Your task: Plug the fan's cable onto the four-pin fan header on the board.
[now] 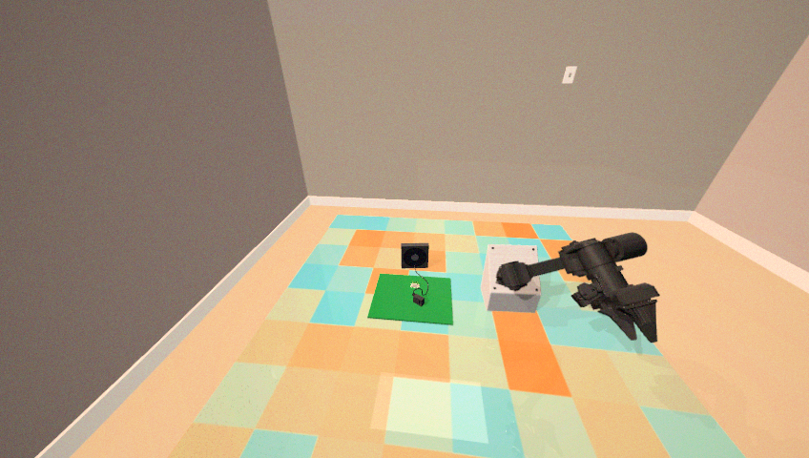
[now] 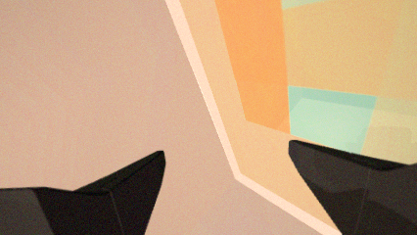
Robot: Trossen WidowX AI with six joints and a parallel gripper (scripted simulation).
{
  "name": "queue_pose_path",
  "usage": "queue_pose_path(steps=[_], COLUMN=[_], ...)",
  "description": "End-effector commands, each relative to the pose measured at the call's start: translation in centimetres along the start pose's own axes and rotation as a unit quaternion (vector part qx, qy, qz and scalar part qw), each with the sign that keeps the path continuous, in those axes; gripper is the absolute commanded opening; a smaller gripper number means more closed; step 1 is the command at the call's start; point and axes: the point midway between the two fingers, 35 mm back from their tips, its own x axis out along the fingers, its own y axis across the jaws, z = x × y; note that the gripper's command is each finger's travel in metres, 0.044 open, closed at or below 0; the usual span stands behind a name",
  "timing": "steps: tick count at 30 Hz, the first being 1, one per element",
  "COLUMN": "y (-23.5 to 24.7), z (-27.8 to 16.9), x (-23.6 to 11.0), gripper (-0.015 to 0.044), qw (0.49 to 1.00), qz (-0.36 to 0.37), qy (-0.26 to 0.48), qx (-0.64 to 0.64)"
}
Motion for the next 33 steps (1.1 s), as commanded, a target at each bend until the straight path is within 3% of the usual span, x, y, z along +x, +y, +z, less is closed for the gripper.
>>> queue_pose_path(steps=[1,6,10,14,19,24,33], y=[0.0,0.7,4.4,7.7,10.7,11.7,10.2], z=[0.0,0.8,5.1,10.2,18.2,26.5,37.9], x=[0.0,0.0,0.3,0.0,-1.5,-4.5,-11.6], gripper=[0.0426,0.044,0.044,0.044,0.044,0.044,0.044], qw=[1.0,0.999,0.967,0.89,0.715,0.478,0.121], qz=[0.0,0.01,0.052,0.102,0.186,0.277,0.417], qy=[0.0,0.0,-0.025,-0.049,-0.069,-0.066,-0.03], qx=[0.0,0.041,0.247,0.442,0.67,0.831,0.9])
